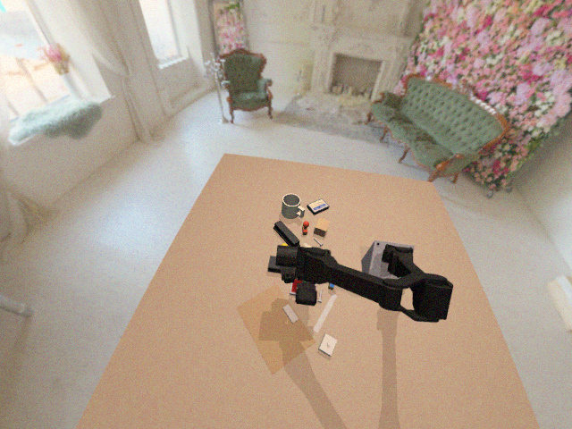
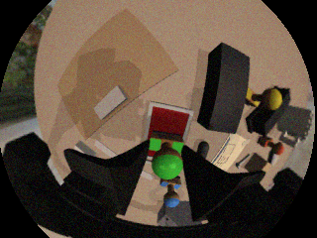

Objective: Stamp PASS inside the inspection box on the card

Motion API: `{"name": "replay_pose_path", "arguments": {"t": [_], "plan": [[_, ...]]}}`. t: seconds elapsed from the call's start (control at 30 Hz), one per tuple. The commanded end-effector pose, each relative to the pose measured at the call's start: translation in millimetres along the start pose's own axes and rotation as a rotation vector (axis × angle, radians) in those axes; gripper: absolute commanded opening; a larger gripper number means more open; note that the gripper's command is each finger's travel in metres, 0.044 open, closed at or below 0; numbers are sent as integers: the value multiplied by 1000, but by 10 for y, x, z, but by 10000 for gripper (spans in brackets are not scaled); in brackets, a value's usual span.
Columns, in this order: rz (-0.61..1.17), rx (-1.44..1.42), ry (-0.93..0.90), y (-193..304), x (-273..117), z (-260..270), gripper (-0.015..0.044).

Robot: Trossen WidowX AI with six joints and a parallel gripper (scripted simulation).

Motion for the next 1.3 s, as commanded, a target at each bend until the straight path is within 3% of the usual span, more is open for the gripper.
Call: {"name": "replay_pose_path", "arguments": {"t": [0.0,1.27], "plan": [[-2,-5,-2,-5,-29,4,0],[-2,-4,1,-5,-537,1,0]]}}
Point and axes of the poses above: the point midway between the two fingers, 35 mm back from their tips, its own x axis out along the fingers, its own z axis across the jaws, y = z × x, the point moved 10 cm from there along -x, back along the fingers, and after that the axes turned 3 degrees about -x, right-handed, at the moved point
